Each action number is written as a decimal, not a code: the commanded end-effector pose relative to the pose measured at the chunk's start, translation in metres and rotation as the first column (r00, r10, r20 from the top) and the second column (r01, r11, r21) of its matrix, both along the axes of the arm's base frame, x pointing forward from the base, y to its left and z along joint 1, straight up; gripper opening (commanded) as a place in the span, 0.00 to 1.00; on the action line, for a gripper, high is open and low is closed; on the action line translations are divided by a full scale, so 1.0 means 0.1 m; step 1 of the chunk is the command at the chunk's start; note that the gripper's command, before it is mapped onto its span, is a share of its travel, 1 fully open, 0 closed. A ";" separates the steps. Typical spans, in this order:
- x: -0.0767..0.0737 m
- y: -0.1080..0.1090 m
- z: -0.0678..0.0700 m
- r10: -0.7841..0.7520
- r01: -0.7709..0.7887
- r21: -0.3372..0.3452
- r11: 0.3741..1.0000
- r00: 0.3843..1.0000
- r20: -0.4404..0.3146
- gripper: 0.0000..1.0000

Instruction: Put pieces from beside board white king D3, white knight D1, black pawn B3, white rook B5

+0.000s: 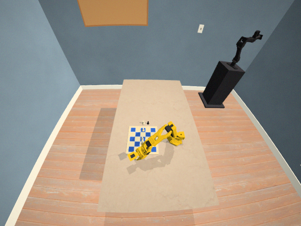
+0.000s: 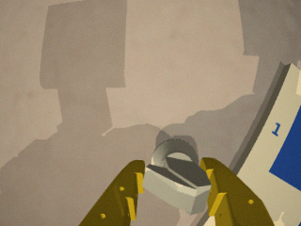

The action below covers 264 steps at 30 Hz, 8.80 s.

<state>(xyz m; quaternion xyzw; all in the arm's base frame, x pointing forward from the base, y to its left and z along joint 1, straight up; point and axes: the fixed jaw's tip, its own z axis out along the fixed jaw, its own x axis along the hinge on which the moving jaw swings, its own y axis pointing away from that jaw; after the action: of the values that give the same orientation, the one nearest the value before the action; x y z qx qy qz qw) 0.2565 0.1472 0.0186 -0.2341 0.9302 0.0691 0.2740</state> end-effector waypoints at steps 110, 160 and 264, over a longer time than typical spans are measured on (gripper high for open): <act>0.00 -0.05 0.00 -0.013 0.012 -0.010 1.000 1.000 -0.016 0.00; 0.00 -0.08 0.57 -0.014 0.014 -0.013 1.000 1.000 -0.014 0.00; 0.35 -1.02 0.49 -0.349 0.349 -0.012 0.937 0.937 -0.013 0.00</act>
<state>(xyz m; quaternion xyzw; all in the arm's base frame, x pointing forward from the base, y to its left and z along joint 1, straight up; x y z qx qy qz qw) 0.2923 0.0434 0.0761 -0.0594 0.9584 0.0162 0.2788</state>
